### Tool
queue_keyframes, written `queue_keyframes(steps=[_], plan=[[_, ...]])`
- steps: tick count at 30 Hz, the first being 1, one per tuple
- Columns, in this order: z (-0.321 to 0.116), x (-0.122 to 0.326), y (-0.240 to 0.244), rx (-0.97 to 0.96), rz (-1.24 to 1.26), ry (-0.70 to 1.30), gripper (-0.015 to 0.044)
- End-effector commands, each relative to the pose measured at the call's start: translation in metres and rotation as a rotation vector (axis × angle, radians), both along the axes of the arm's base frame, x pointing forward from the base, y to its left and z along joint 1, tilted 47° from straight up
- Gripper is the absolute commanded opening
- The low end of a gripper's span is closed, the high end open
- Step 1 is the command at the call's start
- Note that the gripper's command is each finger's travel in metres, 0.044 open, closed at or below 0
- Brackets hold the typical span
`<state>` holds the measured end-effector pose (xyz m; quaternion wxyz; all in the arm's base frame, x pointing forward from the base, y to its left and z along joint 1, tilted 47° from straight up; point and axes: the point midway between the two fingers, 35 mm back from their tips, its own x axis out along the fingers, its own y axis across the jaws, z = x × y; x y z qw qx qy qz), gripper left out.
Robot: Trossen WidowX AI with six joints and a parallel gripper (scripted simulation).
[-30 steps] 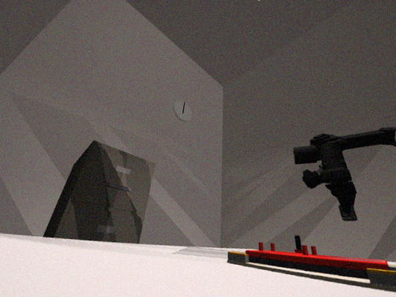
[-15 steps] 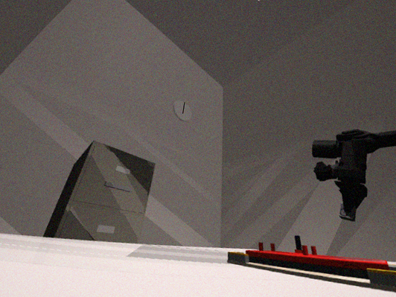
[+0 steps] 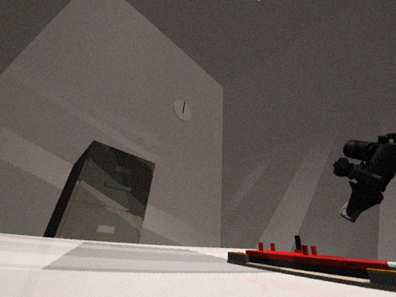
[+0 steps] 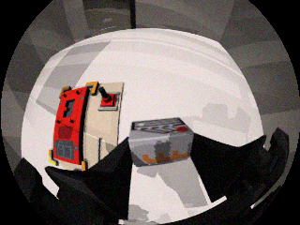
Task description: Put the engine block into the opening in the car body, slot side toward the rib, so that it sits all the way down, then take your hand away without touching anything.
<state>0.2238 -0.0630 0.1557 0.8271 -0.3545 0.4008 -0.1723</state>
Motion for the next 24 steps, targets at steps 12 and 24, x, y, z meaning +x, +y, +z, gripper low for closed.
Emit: queue_keyframes(steps=[12,24], plan=[[-0.014,-0.005,-0.016,-0.002,0.114,-0.108,0.0],[-0.033,-0.006,-0.037,-0.005,0.116,-0.111,0.0]])
